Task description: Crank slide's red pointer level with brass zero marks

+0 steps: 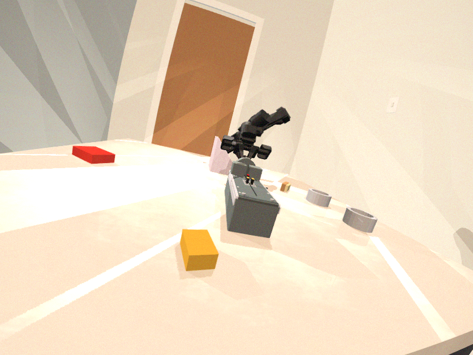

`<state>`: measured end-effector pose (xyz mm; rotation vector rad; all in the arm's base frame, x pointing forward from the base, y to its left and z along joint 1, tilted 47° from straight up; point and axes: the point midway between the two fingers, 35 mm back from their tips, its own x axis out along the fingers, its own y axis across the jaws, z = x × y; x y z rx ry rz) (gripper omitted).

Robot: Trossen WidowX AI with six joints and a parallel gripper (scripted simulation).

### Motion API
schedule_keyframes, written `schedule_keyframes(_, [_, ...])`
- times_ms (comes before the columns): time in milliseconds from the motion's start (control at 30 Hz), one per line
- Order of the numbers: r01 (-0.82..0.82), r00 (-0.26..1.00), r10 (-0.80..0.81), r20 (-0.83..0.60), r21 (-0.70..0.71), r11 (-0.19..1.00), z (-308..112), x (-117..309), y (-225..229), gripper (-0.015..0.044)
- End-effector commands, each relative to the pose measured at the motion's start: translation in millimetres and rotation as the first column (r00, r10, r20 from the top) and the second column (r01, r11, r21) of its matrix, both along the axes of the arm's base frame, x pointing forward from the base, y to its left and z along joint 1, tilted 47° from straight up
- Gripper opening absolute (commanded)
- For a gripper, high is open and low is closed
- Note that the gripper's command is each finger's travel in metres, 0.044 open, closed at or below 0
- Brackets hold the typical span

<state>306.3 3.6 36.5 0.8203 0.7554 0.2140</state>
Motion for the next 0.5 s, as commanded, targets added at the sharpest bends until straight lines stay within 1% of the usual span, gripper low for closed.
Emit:
schedule_keyframes(0, [0.021, 1.0, -0.021, -0.011, -0.007, 1.0, -5.7, -1.5, -7.2, 0.0])
schedule_keyframes(467, [0.021, 1.0, -0.021, -0.011, -0.007, 1.0, -9.0, -1.7, -8.4, 0.0])
